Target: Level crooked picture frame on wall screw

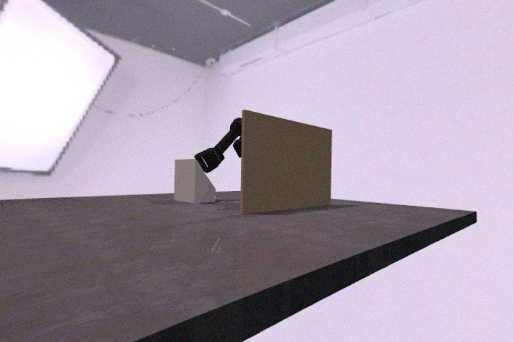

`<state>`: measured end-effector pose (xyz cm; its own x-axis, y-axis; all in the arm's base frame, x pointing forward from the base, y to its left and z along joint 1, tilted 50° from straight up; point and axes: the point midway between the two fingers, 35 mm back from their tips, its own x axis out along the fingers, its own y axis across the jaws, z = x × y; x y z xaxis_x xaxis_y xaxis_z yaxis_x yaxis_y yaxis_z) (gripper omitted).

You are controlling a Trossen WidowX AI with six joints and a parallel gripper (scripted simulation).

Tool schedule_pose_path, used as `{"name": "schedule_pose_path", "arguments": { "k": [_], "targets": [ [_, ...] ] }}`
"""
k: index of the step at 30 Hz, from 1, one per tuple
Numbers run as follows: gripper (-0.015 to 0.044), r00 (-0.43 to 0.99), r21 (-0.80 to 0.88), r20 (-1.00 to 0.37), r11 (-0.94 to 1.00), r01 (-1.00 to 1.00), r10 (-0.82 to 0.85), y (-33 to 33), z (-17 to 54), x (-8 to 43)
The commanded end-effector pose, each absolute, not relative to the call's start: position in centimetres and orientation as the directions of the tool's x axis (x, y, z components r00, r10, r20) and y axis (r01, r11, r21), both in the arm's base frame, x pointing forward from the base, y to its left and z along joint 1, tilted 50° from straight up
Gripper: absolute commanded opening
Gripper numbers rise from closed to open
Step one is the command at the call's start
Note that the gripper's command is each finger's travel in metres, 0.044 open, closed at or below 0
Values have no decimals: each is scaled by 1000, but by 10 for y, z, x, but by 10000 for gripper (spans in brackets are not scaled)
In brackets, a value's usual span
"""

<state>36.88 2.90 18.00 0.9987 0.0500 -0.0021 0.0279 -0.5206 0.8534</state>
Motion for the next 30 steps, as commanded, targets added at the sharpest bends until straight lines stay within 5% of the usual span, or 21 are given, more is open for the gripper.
{"name": "schedule_pose_path", "arguments": {
  "k": [1,30],
  "targets": [
    [0,999,851,8,-524,16,44,27,183,370],
    [0,999,851,8,-524,16,44,23,179,370]
  ]
}}
